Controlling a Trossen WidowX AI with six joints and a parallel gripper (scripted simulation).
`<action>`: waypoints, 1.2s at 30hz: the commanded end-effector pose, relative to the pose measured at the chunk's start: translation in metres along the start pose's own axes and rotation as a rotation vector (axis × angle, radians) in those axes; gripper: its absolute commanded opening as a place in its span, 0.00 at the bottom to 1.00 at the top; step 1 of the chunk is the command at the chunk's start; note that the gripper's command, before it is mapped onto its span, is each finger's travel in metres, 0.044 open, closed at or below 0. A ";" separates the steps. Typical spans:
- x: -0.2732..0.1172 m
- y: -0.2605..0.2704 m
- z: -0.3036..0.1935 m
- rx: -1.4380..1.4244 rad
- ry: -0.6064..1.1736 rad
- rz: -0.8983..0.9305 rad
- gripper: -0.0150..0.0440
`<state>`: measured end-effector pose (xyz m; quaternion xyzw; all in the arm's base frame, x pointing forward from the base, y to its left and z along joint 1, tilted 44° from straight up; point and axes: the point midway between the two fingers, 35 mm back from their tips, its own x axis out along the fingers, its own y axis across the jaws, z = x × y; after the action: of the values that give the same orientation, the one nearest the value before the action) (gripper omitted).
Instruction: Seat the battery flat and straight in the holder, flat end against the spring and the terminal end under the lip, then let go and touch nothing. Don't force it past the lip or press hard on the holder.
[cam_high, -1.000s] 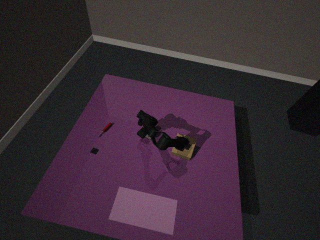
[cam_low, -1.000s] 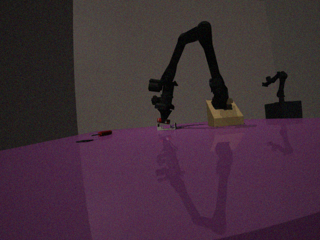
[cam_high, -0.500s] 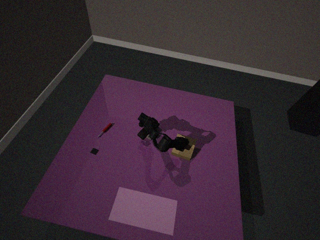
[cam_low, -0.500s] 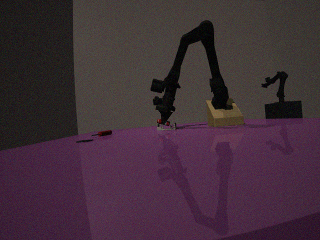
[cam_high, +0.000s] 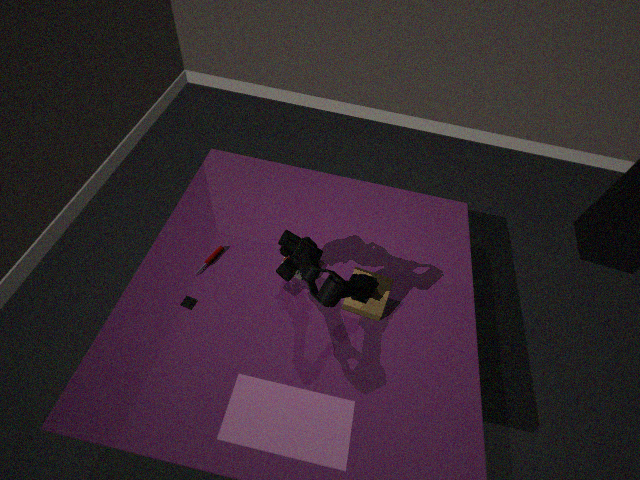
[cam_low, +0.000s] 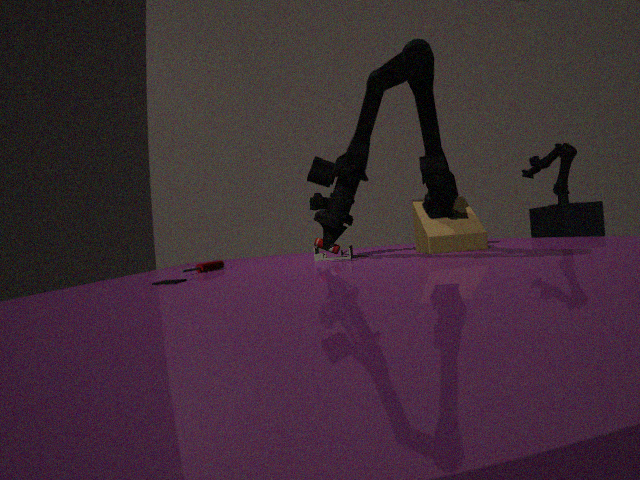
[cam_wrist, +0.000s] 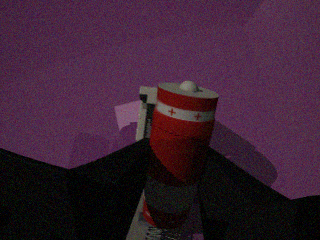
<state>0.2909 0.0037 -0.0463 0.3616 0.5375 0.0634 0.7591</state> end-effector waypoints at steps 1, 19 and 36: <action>0.001 0.001 -0.002 0.001 -0.022 -0.004 0.40; 0.001 0.003 -0.008 0.010 -0.069 -0.006 0.40; -0.003 0.003 -0.024 0.010 -0.063 -0.007 0.40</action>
<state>0.2758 0.0140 -0.0457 0.3637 0.5124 0.0483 0.7764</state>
